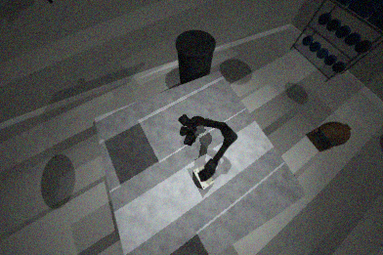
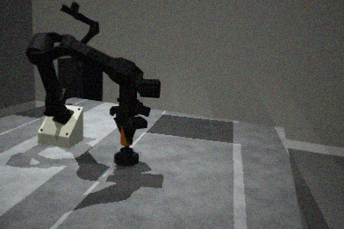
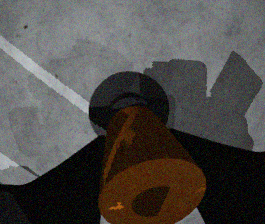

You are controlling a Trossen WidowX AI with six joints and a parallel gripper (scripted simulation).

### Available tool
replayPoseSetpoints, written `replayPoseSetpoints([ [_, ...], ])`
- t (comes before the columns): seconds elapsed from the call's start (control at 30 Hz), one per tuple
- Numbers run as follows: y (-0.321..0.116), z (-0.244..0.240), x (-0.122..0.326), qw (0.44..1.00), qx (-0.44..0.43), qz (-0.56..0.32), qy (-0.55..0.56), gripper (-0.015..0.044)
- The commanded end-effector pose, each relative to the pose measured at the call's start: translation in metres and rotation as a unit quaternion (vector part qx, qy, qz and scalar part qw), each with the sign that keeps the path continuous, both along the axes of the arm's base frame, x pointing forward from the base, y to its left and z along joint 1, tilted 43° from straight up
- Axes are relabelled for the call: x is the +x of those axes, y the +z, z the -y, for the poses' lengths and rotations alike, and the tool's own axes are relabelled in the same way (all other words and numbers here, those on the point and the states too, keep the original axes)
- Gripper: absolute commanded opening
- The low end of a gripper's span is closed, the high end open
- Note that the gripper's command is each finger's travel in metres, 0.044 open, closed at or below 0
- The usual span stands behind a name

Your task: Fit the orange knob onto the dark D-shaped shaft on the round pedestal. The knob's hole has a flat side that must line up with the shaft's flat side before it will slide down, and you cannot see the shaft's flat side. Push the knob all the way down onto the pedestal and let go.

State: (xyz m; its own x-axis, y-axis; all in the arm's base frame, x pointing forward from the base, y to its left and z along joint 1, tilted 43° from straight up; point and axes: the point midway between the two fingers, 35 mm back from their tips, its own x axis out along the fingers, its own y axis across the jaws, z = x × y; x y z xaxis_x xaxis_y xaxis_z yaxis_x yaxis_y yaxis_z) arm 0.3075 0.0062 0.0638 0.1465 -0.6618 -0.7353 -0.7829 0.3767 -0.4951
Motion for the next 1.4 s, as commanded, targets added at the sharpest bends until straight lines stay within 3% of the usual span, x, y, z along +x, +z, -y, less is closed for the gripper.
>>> replayPoseSetpoints([
  [0.0,0.0000,-0.0003,0.0014,1.000,-0.001,-0.007,0.011,0.0000],
  [1.1,0.0011,-0.0021,0.0009,1.000,-0.001,-0.007,0.011,0.0000],
  [1.37,0.0017,-0.0016,0.0038,0.993,-0.016,-0.075,0.087,0.0000],
])
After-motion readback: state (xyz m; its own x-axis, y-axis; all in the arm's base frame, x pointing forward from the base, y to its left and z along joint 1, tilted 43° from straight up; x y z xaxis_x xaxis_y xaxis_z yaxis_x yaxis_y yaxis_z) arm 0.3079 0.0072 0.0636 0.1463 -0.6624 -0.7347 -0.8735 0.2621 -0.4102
